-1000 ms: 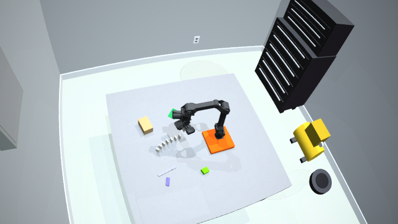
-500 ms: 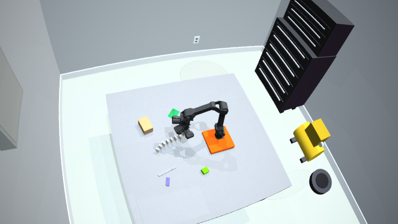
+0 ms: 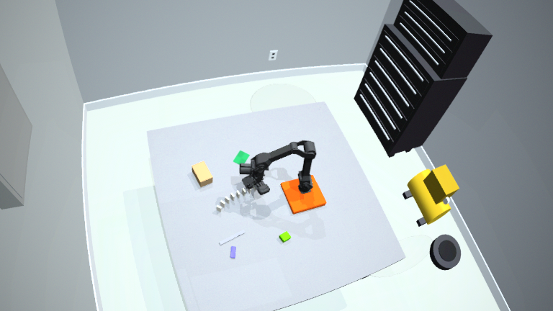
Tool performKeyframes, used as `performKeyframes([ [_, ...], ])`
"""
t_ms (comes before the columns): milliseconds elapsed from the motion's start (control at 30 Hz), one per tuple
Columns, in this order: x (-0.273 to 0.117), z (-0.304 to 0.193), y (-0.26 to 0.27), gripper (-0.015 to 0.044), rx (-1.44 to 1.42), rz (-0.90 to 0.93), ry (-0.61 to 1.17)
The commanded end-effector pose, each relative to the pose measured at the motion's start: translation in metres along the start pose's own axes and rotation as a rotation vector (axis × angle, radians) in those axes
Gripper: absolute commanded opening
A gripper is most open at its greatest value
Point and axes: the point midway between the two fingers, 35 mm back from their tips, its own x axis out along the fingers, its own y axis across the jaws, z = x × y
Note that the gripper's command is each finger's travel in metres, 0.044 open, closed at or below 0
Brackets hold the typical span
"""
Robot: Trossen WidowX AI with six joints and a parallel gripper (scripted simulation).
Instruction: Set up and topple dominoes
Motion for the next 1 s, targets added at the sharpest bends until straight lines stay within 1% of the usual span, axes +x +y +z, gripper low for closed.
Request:
performKeyframes([
  [0, 0.001, 0.000, -0.001, 0.0133, -0.005, -0.003, 0.002],
  [367, 0.001, 0.000, -0.001, 0.0422, -0.005, -0.003, 0.002],
  [400, 0.001, 0.000, -0.001, 0.0440, -0.005, -0.003, 0.002],
  [500, -0.002, 0.000, -0.001, 0.0440, -0.006, -0.003, 0.002],
  [533, -0.009, 0.002, -0.002, 0.0440, -0.007, -0.002, 0.001],
  [800, -0.120, 0.002, -0.001, 0.0440, -0.002, 0.001, -0.001],
  [867, -0.130, 0.000, 0.000, 0.0440, 0.000, 0.001, 0.000],
  [967, -0.130, 0.000, 0.000, 0.0440, 0.000, 0.001, 0.000],
])
